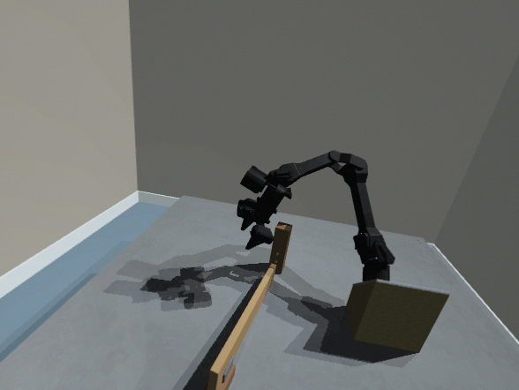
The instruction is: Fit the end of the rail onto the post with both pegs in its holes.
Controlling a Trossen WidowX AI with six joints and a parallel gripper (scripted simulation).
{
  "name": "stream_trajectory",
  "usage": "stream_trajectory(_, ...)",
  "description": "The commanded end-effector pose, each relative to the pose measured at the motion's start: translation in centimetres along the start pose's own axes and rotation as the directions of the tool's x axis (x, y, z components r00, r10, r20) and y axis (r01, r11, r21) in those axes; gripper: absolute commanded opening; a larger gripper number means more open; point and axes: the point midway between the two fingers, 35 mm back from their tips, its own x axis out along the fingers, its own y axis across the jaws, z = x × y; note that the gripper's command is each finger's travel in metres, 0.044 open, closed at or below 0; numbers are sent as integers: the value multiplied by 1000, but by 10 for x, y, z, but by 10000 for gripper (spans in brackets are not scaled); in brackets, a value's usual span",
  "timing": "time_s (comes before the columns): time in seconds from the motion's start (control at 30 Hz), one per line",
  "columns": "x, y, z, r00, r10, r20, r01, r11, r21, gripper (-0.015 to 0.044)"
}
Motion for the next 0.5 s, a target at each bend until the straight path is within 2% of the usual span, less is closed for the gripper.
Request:
stream_trajectory(0.0, 23, 53, -39, 976, 97, -196, -184, 849, -495, 440)
stream_trajectory(0.07, 30, 75, -57, 948, 123, -292, -294, 685, -666, 440)
stream_trajectory(0.13, 34, 89, -67, 925, 133, -356, -367, 554, -747, 440)
stream_trajectory(0.47, 35, 93, -67, 922, 134, -364, -376, 536, -756, 440)
